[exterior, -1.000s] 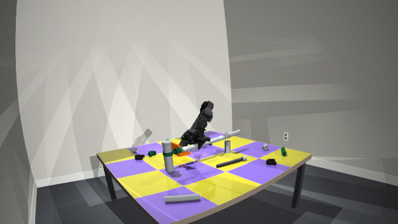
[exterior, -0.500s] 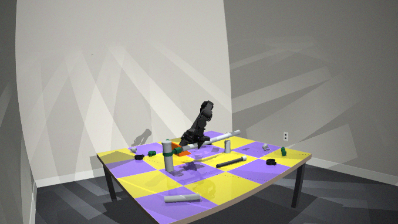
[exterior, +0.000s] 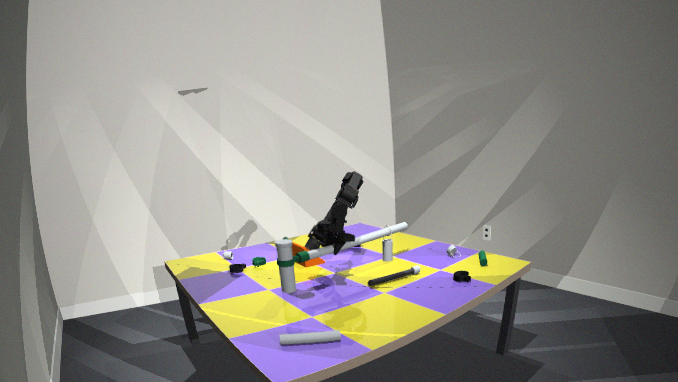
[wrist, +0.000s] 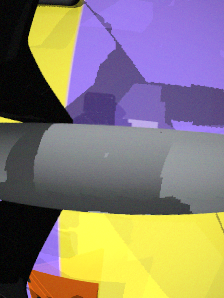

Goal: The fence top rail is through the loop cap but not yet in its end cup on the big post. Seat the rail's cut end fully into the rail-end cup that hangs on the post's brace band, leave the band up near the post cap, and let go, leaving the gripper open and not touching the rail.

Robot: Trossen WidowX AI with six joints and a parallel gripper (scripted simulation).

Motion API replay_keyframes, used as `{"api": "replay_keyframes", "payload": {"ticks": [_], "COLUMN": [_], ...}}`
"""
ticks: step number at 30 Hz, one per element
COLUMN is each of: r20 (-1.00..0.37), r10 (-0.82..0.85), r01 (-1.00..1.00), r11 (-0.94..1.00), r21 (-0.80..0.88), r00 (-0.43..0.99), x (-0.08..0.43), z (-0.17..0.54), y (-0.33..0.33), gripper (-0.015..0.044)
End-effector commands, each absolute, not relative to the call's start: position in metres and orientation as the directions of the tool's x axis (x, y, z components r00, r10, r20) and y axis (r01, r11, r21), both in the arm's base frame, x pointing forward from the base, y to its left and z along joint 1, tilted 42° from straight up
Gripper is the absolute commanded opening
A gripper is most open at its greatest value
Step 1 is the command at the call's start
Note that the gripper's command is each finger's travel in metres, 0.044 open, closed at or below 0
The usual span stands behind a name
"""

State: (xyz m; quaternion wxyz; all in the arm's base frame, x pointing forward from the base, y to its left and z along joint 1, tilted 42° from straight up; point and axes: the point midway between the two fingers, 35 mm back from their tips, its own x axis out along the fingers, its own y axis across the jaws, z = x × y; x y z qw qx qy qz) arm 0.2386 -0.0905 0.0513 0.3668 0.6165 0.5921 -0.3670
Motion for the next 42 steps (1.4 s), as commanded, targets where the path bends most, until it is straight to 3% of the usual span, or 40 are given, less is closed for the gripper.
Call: {"api": "replay_keyframes", "payload": {"ticks": [1,42], "r20": [-0.892,-0.891], "r10": [0.45,0.453], "r01": [0.999,0.999], "r11": [-0.031,-0.027], "r21": [0.018,0.021], "r00": [0.03,0.031], "x": [0.2376,0.2398], "z": [0.048,0.05], "y": [-0.0966,-0.0961], "gripper": [0.0,0.0]}}
